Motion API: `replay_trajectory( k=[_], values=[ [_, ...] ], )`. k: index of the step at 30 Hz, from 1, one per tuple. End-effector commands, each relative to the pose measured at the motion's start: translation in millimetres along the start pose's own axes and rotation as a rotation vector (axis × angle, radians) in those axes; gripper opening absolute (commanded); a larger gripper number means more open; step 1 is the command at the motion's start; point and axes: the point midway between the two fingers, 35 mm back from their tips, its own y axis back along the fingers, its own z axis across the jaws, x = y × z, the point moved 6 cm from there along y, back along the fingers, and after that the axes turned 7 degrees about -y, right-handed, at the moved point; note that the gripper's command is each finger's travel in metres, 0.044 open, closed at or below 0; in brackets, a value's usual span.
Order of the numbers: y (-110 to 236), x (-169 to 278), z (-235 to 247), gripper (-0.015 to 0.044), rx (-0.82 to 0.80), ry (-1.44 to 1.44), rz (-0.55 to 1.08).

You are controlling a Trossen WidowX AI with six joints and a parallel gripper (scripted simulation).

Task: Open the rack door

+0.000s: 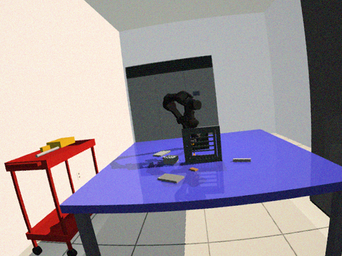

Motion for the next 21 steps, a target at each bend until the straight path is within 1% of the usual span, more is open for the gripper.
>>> replay_trajectory(
  k=[1, 21],
  values=[
    [-1.6, 1.6, 1.9, 0.0289, -0.002, 0.195, -0.002],
    [-1.6, 1.5, 1.9, 0.0289, -0.001, 1.186, -0.003]
  ],
)
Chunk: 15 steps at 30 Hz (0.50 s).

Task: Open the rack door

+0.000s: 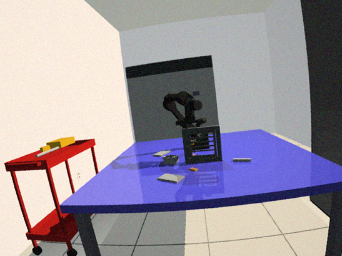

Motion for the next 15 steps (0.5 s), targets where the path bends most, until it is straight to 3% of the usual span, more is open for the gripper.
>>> replay_trajectory(
  k=[1, 15],
  values=[
    [-0.2, -0.4, 0.2, 0.0289, 0.001, 0.191, -0.003],
    [-0.1, -0.4, 0.2, 0.0289, 0.002, 0.885, -0.003]
  ],
)
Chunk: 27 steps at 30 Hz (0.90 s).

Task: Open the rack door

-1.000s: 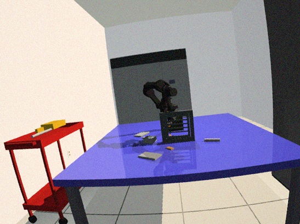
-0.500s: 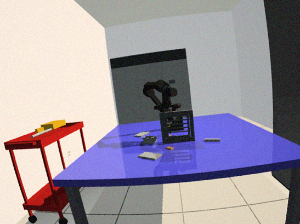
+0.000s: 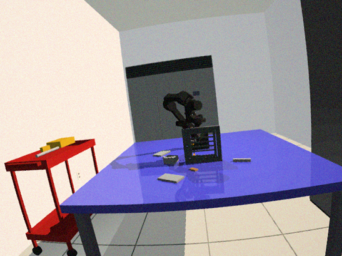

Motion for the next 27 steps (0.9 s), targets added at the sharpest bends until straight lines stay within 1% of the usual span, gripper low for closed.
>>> replay_trajectory(
  k=[1, 21, 27],
  values=[
    [-0.1, -0.4, -0.2, 0.0289, 0.003, 0.191, -0.002],
    [-0.2, -0.5, -0.1, 0.0289, 0.003, 1.174, 0.0],
    [-0.2, -0.5, -0.1, 0.0289, 0.003, 1.207, 0.0]
  ],
)
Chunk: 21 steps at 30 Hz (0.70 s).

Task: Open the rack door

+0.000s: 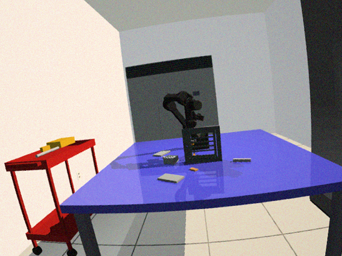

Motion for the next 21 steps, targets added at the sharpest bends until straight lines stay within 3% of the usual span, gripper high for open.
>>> replay_trajectory(
  k=[1, 21],
  values=[
    [-0.5, -1.1, -1.6, 0.0289, 0.008, 0.036, -0.002],
    [-0.5, -1.1, -1.6, 0.0162, 0.008, 0.036, -0.002]
  ],
)
